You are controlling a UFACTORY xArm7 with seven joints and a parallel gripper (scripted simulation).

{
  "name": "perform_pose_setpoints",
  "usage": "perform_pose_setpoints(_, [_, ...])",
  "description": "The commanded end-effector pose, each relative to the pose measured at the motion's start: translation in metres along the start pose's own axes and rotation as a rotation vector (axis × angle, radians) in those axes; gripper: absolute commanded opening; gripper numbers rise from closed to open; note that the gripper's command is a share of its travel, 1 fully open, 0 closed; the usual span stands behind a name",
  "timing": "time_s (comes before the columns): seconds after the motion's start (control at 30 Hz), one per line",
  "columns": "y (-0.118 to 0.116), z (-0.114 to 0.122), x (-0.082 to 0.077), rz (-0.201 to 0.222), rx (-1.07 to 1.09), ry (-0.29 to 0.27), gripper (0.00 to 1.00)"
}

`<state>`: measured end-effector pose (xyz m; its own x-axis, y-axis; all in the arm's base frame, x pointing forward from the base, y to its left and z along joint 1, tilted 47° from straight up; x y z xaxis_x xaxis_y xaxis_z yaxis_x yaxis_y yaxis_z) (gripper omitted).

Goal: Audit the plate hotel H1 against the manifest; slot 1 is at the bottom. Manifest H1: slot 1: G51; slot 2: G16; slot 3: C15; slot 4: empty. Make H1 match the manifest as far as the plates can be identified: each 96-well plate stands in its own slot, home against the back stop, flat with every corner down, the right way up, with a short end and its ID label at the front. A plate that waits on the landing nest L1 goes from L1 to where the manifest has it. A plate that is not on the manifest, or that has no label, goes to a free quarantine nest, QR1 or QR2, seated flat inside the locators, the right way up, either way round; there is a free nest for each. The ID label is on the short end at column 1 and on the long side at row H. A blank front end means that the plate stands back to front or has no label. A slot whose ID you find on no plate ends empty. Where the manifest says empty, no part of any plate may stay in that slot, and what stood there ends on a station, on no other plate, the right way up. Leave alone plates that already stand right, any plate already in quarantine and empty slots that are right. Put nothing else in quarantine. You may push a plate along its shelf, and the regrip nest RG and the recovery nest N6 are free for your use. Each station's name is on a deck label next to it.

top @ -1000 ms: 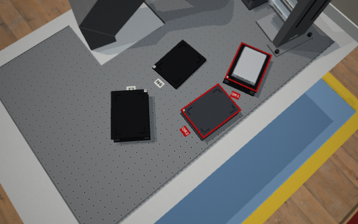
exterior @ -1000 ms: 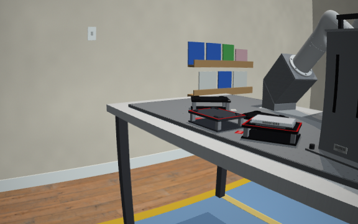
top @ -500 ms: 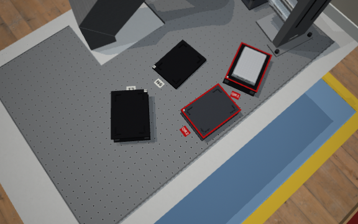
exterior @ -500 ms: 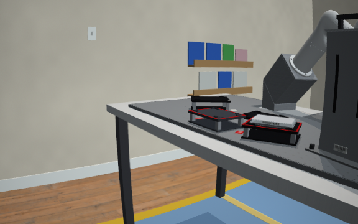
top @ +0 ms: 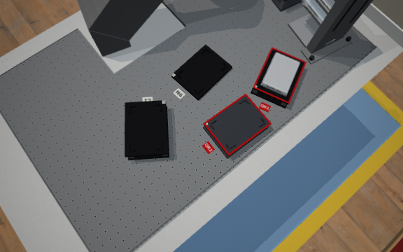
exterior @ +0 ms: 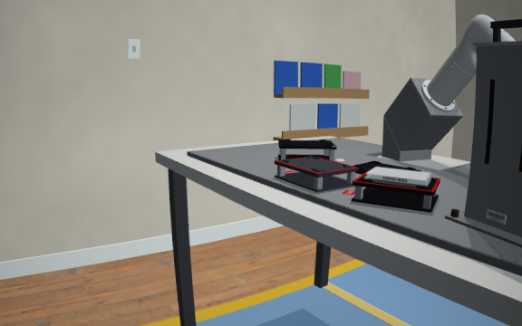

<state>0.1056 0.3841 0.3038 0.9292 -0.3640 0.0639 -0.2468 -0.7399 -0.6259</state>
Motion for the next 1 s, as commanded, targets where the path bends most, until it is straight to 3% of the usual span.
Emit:
perform_pose_setpoints(0.0, [-0.002, 0.007, 0.0, 0.001, 0.003, -0.001, 0.0])
perform_pose_setpoints(0.4, [-0.004, 0.023, 0.0, 0.001, 0.003, -0.001, 0.0])
perform_pose_setpoints(0.97, [-0.004, 0.024, 0.0, 0.001, 0.003, -0.001, 0.0])
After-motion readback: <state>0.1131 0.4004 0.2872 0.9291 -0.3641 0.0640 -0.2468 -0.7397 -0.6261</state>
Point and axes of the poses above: the point where the finger pads meet when closed, its own x axis out along the fingers, its own y axis across the jaws, z = x × y, the point moved 8 cm from there along -x, back along the fingers, and after that the axes turned 8 degrees about -x, right-handed, at the moved point
